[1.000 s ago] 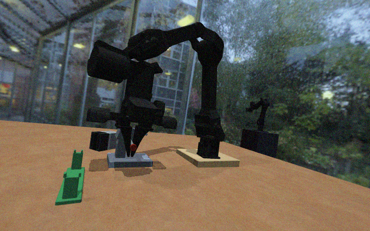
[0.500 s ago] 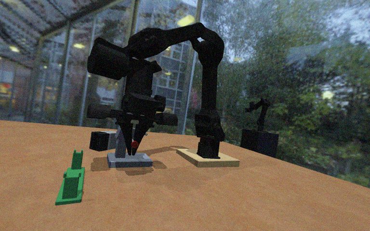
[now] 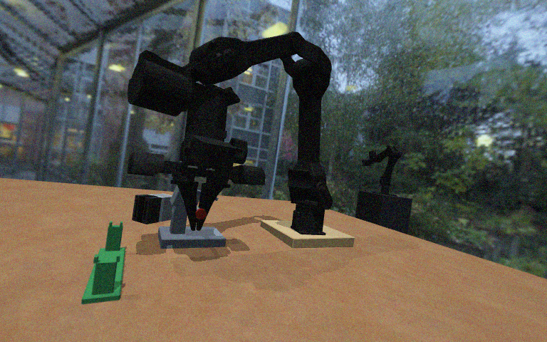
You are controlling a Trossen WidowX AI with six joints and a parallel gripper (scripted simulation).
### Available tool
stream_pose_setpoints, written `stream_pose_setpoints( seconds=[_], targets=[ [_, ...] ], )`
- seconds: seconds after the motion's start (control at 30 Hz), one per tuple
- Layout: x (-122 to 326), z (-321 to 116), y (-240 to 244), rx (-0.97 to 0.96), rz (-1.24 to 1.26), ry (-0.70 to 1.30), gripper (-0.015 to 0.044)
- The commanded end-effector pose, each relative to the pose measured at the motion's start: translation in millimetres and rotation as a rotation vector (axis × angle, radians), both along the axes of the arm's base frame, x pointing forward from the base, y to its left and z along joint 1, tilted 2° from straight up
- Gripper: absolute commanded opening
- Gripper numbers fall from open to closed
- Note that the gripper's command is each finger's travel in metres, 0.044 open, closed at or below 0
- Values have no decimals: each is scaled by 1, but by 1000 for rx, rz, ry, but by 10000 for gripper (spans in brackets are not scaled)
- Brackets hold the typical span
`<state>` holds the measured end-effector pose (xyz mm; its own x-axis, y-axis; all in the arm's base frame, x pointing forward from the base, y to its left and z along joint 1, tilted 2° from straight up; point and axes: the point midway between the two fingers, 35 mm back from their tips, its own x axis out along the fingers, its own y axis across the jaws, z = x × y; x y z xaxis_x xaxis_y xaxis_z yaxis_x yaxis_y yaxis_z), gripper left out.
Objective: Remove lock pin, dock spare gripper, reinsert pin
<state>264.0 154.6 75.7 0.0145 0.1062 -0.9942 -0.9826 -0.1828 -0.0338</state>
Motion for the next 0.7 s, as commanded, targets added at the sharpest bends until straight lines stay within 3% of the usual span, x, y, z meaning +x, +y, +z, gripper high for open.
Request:
stream_pose_setpoints(
  seconds=[0.0,0.67],
  targets=[
    [0,2,4,4,-1,-1,0],
    [-3,2,18,0,-2,5,0]
  ],
)
